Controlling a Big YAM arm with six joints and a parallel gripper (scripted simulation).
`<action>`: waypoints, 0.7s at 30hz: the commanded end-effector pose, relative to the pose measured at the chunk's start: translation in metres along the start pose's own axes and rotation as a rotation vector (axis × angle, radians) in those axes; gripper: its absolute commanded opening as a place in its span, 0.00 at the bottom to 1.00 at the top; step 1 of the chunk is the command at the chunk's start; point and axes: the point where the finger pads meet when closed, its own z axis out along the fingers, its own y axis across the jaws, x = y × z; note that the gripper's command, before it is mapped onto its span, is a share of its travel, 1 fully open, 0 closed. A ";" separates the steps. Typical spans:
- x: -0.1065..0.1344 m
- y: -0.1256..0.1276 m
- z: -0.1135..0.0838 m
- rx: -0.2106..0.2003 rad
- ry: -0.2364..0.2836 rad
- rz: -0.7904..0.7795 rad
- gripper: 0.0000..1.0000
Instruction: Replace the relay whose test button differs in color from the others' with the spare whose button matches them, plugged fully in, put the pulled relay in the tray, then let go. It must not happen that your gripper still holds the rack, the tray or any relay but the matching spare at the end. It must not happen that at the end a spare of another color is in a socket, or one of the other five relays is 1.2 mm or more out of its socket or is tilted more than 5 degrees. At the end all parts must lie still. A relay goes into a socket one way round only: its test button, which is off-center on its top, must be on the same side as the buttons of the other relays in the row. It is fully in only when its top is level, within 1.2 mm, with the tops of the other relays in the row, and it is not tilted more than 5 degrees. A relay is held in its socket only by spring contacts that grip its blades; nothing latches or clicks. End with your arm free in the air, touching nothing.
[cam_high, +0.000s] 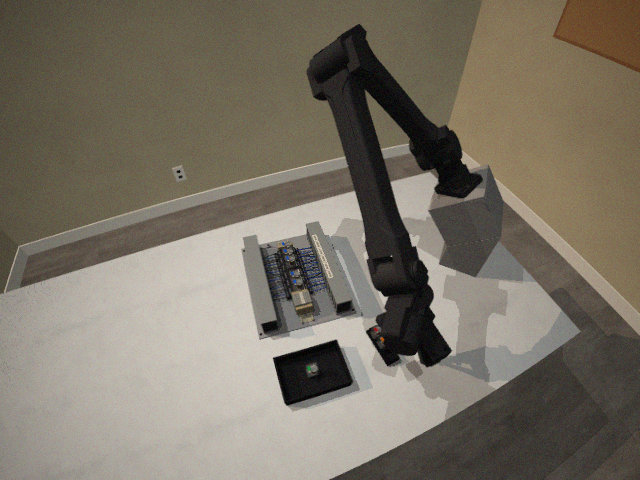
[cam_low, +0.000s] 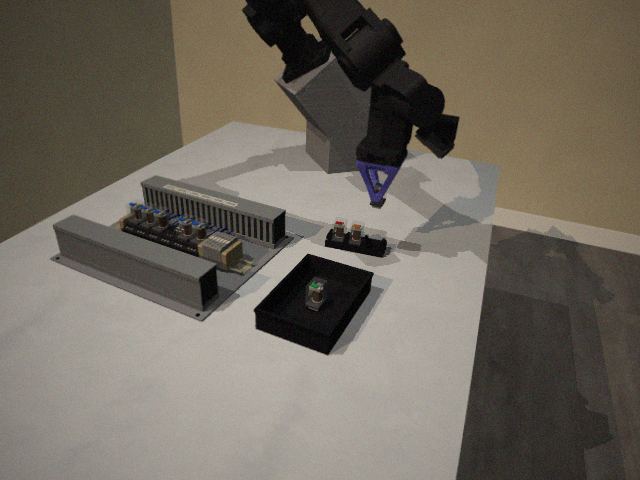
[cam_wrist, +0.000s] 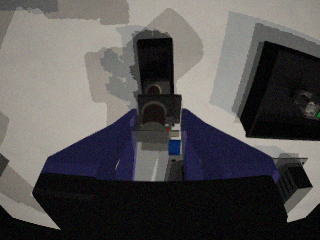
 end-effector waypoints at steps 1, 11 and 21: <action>0.001 -0.025 -0.018 0.030 -0.027 0.025 0.00; 0.016 -0.022 -0.015 0.026 -0.023 0.015 0.00; 0.049 -0.034 -0.012 0.025 -0.021 0.024 0.00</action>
